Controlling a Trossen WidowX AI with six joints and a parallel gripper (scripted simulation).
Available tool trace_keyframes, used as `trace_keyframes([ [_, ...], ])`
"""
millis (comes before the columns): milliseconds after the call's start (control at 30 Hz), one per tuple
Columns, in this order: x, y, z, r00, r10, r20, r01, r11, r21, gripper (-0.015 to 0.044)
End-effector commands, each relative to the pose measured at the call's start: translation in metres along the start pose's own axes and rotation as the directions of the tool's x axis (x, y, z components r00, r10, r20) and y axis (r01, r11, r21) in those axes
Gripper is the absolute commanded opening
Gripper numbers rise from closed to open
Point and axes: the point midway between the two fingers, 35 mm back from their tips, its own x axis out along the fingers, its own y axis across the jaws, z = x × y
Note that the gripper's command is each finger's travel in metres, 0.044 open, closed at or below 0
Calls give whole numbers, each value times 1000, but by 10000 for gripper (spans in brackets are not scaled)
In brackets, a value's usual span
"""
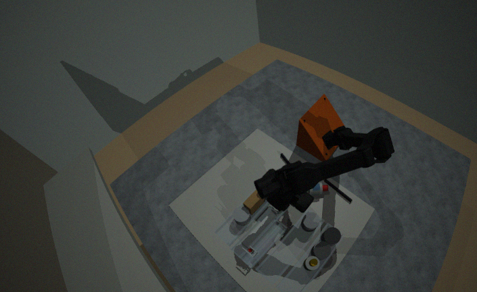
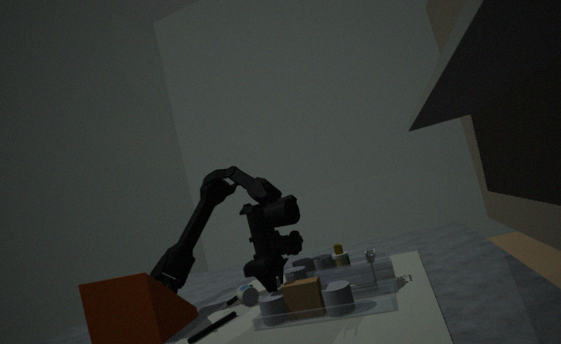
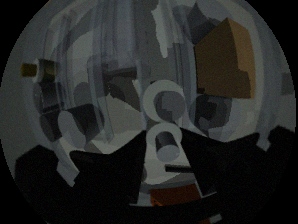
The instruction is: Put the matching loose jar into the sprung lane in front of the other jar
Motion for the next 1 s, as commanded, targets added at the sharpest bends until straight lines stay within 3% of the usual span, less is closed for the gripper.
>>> trace_keyframes([
  [0,0,0,0,1000,1,-1,-1,1000,-4,289],
  [533,-20,0,-2,1000,0,-1,0,1000,-4,293],
  [967,-22,-2,-44,1000,-2,-3,2,1000,-2,293],
])
